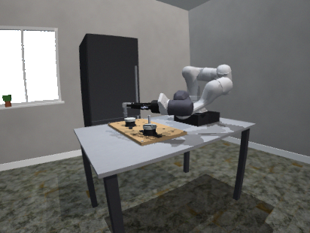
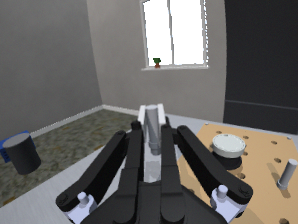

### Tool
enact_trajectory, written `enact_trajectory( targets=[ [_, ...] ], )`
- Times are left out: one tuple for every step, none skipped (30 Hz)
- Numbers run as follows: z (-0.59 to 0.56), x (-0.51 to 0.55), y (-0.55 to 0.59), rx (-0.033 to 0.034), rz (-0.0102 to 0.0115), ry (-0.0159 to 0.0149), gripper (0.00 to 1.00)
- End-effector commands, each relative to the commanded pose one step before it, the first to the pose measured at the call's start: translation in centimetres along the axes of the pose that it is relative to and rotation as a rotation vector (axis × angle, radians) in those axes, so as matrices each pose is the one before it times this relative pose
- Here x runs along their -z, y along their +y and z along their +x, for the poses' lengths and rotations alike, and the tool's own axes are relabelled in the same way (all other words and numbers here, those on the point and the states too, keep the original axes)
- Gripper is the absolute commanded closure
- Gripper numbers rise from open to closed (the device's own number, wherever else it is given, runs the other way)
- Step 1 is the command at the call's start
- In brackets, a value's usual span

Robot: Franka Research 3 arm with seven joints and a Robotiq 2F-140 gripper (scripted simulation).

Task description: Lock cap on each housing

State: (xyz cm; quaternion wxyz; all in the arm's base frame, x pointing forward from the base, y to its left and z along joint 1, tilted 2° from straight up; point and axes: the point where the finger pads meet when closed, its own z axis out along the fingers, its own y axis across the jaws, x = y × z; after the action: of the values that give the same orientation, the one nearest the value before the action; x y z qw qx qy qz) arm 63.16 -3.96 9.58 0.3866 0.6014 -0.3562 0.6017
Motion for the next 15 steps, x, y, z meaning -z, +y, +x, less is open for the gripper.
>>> enact_trajectory(
  targets=[
    [0.322,0.062,0.25,-0.00736,-0.00522,0.00558,0.9],
    [0.002,0.049,0.058,0.0,0.00001,0.0,0.9],
    [0.002,0.058,0.069,0.00001,0.00001,0.00001,0.9],
    [0.003,0.067,0.08,0.00001,0.00001,0.00001,0.9],
    [0.003,0.079,0.092,0.0,-0.00001,0.0,0.9],
    [0.0,0.0,0.0,0.0,0.0,0.0,0.9],
    [0.0,0.0,0.0,0.0,0.0,0.0,0.9],
    [0.004,0.089,0.105,0.0,0.0,0.0,0.9],
    [0.004,0.099,0.117,0.0,0.0,0.0,0.9],
    [0.005,0.111,0.13,0.0,0.0,0.0,0.9],
    [0.005,0.122,0.143,0.0,0.0,0.0,0.9],
    [0.006,0.132,0.156,0.00001,0.00001,0.00001,0.9],
    [0.006,0.145,0.17,-0.00001,-0.00001,0.0,0.9],
    [0.007,0.155,0.183,0.0,0.00001,0.0,0.9],
    [0.007,0.168,0.196,0.0,-0.00001,0.0,0.9]
  ],
)
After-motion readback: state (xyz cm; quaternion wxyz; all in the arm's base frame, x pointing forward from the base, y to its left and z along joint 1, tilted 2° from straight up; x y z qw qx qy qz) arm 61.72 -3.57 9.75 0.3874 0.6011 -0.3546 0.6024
